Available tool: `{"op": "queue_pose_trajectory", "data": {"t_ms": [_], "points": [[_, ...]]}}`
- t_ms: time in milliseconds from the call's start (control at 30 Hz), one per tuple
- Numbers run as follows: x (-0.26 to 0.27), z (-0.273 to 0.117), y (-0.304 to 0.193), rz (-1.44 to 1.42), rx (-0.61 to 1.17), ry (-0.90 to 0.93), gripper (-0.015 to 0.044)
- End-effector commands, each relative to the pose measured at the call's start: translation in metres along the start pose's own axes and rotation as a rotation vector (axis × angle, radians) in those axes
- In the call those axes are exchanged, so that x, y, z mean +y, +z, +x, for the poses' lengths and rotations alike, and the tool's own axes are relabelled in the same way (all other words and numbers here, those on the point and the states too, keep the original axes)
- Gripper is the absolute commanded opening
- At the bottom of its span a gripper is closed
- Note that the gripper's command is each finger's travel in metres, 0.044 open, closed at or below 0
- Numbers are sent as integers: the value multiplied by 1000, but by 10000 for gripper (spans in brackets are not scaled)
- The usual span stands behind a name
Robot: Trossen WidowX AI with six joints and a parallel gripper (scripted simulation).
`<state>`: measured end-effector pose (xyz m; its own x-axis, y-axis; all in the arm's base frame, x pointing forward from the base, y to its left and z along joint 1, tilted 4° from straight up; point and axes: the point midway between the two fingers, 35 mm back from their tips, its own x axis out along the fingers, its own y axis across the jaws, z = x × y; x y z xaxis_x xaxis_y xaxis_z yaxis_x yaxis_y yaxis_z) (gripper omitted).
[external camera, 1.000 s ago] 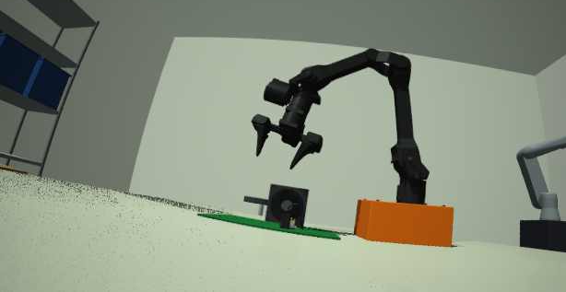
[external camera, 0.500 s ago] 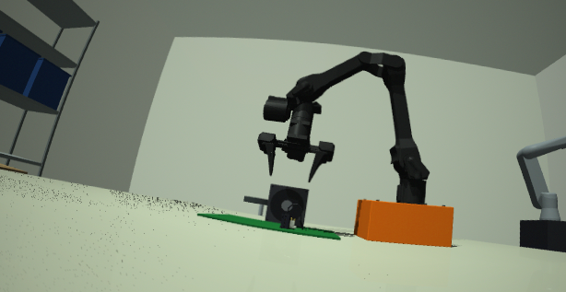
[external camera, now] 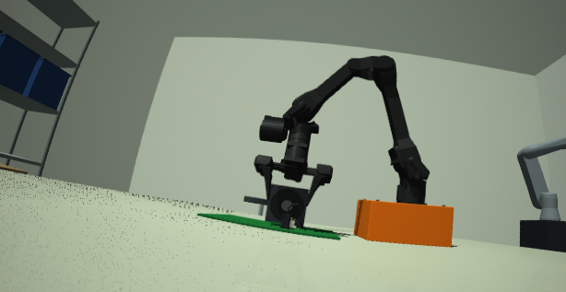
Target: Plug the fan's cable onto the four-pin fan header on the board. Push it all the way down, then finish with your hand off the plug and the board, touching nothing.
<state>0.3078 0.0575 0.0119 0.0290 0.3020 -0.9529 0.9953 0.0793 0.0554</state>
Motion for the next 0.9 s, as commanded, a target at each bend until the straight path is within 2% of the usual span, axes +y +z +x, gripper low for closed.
{"op": "queue_pose_trajectory", "data": {"t_ms": [0, 567, 867], "points": [[-3, 11, 2, 10, 6, -15, 440], [-4, 37, 8, 10, 6, -15, 440], [-4, 39, 9, 10, 6, -15, 440]]}}
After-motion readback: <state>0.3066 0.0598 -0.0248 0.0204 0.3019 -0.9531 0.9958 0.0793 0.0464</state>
